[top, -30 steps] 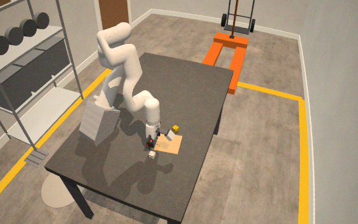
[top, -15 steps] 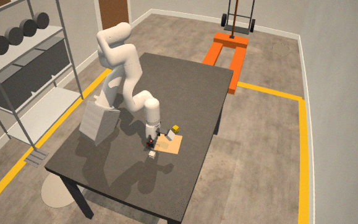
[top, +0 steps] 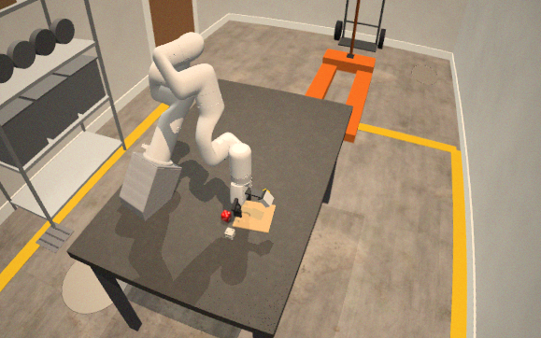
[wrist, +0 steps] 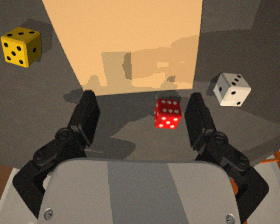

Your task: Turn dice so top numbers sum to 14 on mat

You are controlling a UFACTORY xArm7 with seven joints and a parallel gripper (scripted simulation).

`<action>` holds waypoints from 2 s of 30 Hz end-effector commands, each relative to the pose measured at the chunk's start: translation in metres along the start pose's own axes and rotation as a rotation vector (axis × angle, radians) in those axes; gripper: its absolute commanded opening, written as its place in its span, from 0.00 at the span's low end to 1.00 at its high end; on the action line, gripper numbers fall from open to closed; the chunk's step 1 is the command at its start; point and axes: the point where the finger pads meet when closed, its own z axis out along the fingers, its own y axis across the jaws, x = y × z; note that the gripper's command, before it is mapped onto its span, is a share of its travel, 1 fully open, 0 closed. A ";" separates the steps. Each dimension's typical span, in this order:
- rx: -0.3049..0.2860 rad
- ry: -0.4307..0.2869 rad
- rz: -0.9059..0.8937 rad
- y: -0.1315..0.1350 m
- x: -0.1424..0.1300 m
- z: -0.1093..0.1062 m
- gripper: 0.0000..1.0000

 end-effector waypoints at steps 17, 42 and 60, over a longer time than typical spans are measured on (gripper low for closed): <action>-0.004 0.002 0.001 -0.117 0.076 -0.001 1.00; -0.004 0.002 0.001 -0.125 0.081 -0.001 1.00; -0.004 0.002 0.001 -0.125 0.081 -0.001 1.00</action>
